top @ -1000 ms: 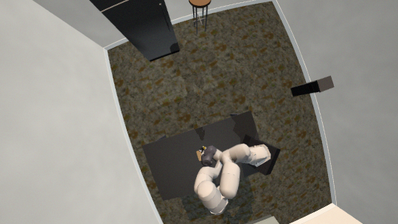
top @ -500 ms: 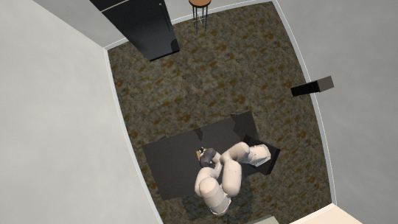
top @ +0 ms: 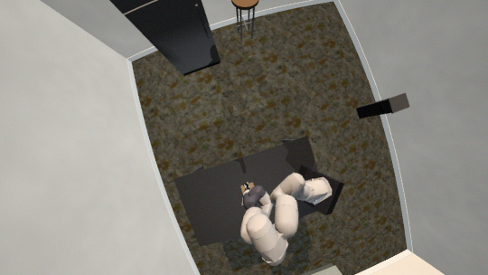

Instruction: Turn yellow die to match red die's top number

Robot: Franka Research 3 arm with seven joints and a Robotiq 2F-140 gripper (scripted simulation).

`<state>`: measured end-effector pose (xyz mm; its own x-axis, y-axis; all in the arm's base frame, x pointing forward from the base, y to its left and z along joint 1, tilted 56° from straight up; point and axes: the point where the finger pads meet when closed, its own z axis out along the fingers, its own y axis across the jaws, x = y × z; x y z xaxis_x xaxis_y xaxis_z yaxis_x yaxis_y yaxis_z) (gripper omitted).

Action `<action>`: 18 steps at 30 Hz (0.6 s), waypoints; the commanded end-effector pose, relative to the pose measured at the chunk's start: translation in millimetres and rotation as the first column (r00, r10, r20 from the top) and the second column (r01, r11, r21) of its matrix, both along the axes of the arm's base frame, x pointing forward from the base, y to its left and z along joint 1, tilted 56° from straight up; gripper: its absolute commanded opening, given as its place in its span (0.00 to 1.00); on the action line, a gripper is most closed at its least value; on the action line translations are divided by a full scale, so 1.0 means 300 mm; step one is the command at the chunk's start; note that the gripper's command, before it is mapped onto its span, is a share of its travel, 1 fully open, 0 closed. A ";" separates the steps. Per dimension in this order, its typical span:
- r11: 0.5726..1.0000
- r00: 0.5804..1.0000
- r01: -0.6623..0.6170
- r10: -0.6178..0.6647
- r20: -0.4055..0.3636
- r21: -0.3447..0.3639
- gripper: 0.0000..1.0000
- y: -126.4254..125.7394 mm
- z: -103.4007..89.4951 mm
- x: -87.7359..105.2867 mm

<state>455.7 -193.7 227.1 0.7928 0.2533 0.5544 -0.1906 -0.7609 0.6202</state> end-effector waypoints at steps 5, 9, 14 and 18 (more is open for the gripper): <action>0.977 0.977 0.146 -0.167 0.131 0.154 0.13 0.006 0.015 0.004; 0.959 0.958 0.185 -0.225 0.177 0.215 0.13 0.021 0.024 0.014; 0.931 0.929 0.225 -0.294 0.224 0.287 0.13 0.039 0.034 0.027; 0.907 0.904 0.249 -0.343 0.255 0.339 0.13 0.051 0.040 0.036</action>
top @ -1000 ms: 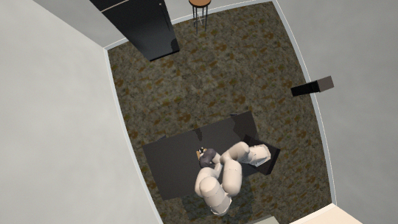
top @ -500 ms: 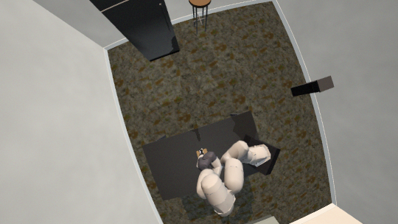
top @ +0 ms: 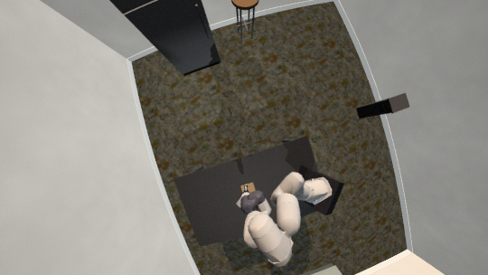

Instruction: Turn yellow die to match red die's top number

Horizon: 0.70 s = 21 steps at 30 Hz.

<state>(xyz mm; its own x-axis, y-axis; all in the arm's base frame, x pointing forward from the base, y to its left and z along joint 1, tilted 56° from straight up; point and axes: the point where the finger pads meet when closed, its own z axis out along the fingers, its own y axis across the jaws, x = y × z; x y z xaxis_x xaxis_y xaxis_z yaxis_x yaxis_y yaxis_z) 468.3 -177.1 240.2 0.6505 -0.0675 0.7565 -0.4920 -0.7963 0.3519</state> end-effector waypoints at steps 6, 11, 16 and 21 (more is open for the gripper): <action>0.974 0.974 0.148 -0.174 0.146 0.174 0.13 0.020 0.005 0.012; 0.950 0.950 0.191 -0.243 0.199 0.246 0.13 0.037 0.010 0.025; 0.916 0.914 0.232 -0.320 0.249 0.327 0.13 0.056 0.013 0.041; 0.881 0.877 0.259 -0.387 0.285 0.396 0.13 0.072 0.014 0.054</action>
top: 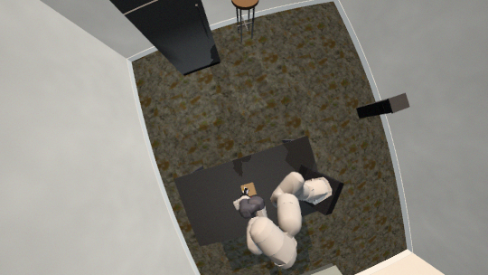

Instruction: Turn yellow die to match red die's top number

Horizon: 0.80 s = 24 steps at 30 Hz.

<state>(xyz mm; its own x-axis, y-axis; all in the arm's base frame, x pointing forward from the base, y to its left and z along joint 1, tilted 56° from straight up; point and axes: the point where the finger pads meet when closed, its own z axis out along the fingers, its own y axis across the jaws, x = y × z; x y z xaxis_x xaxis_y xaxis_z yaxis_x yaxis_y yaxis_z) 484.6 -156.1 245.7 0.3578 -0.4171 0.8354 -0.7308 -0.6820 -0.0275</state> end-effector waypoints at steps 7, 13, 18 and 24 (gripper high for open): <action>0.969 0.969 0.155 -0.187 0.162 0.193 0.13 0.024 -0.007 0.020; 0.942 0.941 0.199 -0.260 0.215 0.270 0.13 0.040 -0.011 0.035; 0.905 0.903 0.237 -0.340 0.263 0.353 0.13 0.055 -0.018 0.050; 0.855 0.851 0.270 -0.427 0.305 0.442 0.13 0.070 -0.029 0.068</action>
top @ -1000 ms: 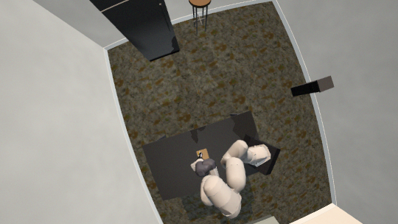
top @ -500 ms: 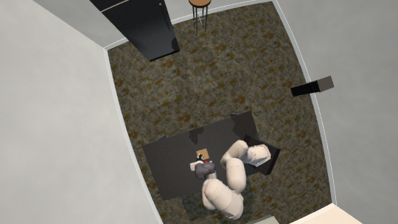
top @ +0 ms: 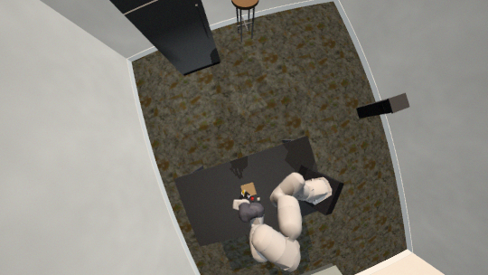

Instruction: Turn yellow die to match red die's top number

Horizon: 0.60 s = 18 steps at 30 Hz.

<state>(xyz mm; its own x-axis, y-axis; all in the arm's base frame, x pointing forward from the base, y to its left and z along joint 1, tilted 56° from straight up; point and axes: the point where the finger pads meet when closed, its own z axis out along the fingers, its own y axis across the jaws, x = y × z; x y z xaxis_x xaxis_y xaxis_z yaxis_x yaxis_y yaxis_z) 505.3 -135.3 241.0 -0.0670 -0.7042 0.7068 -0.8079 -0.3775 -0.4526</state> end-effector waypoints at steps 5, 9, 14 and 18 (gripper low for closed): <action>0.977 0.978 0.134 -0.158 0.138 0.168 0.13 0.013 -0.025 0.013; 0.960 0.961 0.168 -0.210 0.178 0.223 0.13 0.020 -0.036 0.023; 0.932 0.932 0.210 -0.282 0.226 0.297 0.13 0.029 -0.052 0.037; 0.910 0.910 0.232 -0.328 0.252 0.345 0.13 0.034 -0.063 0.045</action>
<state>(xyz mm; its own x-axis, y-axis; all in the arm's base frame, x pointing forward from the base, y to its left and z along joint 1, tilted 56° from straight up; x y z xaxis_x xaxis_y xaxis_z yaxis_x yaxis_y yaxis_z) 519.7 -125.5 228.0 -0.3765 -0.7929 0.4790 -0.7181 -0.0769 -0.6917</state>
